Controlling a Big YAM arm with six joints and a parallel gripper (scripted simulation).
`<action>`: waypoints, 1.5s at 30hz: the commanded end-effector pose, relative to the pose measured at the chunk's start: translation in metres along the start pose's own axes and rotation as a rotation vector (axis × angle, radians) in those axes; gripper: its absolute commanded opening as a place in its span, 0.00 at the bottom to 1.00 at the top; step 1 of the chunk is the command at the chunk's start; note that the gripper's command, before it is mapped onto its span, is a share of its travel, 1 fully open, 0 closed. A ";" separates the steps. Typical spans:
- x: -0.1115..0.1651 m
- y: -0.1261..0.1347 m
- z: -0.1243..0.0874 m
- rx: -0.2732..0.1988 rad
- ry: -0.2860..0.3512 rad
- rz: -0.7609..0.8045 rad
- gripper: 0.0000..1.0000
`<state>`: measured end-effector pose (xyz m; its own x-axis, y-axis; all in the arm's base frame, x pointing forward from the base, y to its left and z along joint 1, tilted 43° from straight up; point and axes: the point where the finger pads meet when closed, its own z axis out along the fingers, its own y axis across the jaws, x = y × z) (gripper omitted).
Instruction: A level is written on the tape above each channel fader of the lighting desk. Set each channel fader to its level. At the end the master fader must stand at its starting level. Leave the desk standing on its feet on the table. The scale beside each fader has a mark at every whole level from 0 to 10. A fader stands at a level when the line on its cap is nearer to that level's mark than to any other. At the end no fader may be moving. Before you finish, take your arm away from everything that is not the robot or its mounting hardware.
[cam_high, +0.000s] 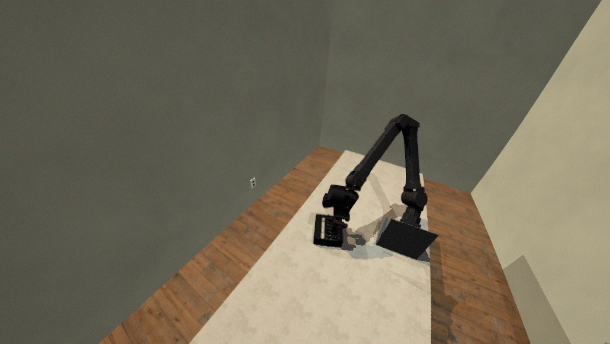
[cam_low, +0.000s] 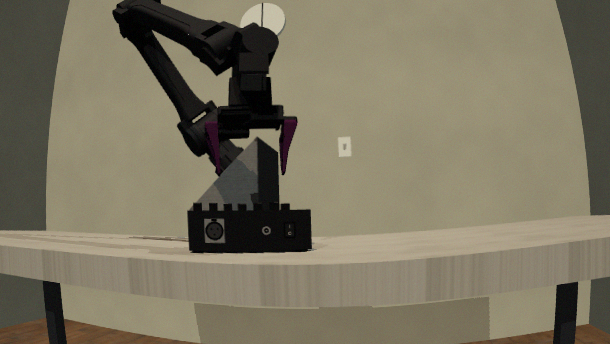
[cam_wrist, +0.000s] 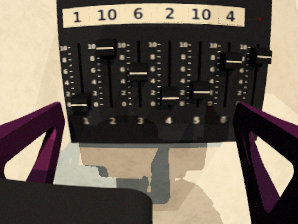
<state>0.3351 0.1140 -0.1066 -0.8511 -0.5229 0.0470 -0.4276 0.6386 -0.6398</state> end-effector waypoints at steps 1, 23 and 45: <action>-0.040 0.005 -0.027 -0.006 0.011 0.116 1.00; -0.046 -0.015 -0.076 0.040 0.184 0.382 1.00; 0.031 -0.012 -0.025 0.001 -0.050 -0.017 1.00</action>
<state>0.3040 0.0990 -0.0753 -0.8496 -0.5272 0.0156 -0.4107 0.6427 -0.6467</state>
